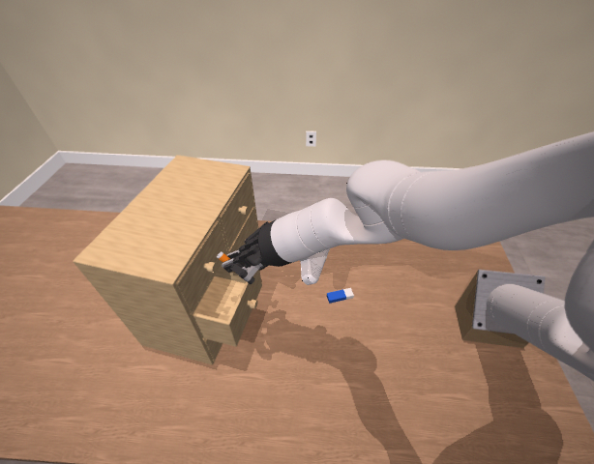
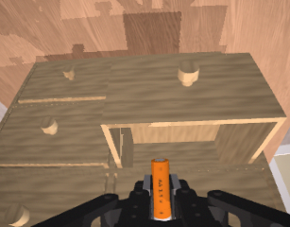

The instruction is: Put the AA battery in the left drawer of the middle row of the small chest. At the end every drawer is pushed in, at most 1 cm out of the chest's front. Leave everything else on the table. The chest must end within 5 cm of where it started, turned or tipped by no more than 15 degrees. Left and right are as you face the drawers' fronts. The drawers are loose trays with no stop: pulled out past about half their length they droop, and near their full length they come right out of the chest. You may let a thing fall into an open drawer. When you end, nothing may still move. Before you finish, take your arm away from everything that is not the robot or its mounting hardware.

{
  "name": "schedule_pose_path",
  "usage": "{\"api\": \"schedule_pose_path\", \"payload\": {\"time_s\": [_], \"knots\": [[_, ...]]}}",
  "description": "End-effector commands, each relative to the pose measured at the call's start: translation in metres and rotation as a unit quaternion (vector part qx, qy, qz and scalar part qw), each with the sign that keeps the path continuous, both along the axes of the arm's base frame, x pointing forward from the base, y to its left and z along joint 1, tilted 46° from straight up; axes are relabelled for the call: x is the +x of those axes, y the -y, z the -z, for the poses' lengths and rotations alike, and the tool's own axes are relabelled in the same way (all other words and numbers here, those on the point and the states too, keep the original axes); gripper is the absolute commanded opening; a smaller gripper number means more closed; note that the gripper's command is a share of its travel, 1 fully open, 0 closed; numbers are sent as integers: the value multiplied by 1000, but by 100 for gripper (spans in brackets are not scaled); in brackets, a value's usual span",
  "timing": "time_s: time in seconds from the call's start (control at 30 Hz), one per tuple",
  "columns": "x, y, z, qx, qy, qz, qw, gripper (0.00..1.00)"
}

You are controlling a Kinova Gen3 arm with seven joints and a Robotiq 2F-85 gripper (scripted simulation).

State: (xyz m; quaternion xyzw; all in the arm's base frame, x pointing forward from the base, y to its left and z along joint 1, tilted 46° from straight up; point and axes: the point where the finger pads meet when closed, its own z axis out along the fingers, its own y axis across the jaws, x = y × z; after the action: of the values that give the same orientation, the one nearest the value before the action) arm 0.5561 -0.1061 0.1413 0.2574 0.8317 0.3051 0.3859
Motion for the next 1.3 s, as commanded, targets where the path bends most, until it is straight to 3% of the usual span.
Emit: {"api": "schedule_pose_path", "payload": {"time_s": [0.0,1.27], "knots": [[1,-1,2,1,-4,-1,1000,9],[-2,-5,3,2,-4,-1,1000,9]]}}
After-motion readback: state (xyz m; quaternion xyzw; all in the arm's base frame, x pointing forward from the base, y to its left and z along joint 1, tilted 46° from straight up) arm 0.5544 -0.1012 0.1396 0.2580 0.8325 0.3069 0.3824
